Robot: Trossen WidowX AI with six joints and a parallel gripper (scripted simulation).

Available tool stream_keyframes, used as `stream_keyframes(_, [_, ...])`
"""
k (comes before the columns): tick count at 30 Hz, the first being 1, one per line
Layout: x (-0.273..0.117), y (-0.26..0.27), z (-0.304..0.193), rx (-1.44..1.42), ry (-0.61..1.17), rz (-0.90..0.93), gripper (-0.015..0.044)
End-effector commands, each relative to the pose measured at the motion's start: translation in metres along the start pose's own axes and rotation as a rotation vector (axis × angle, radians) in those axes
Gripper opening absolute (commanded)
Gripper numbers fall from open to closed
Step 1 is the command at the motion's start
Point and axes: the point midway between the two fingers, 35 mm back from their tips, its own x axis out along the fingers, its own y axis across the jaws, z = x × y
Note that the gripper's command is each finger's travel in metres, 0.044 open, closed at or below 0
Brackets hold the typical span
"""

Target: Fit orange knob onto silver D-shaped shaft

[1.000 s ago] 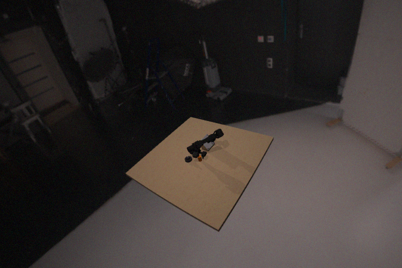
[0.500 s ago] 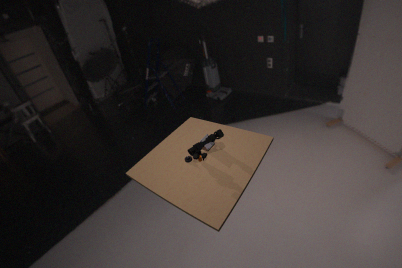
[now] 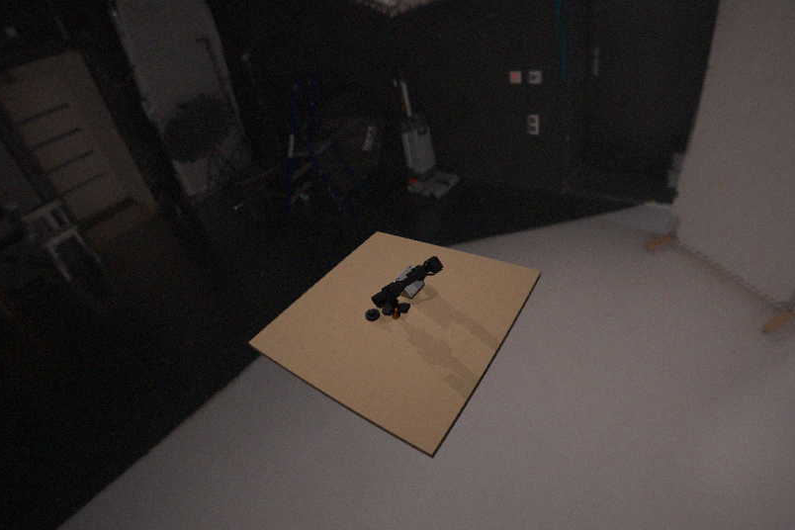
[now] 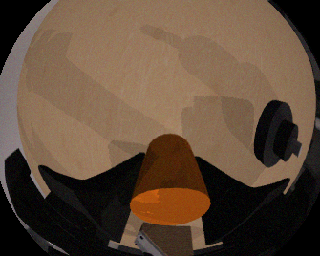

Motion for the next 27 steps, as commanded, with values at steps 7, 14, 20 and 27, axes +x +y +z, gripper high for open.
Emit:
stream_keyframes(7, [-0.006,-0.001,0.002,0.006,-0.001,0.001,0.0032])
stream_keyframes(14, [-0.040,-0.004,0.011,0.008,-0.001,-0.010,0.0000])
stream_keyframes(20, [-0.072,-0.004,0.015,0.009,0.000,-0.013,0.0000])
stream_keyframes(27, [-0.109,0.000,0.016,0.009,0.001,-0.009,0.0000])
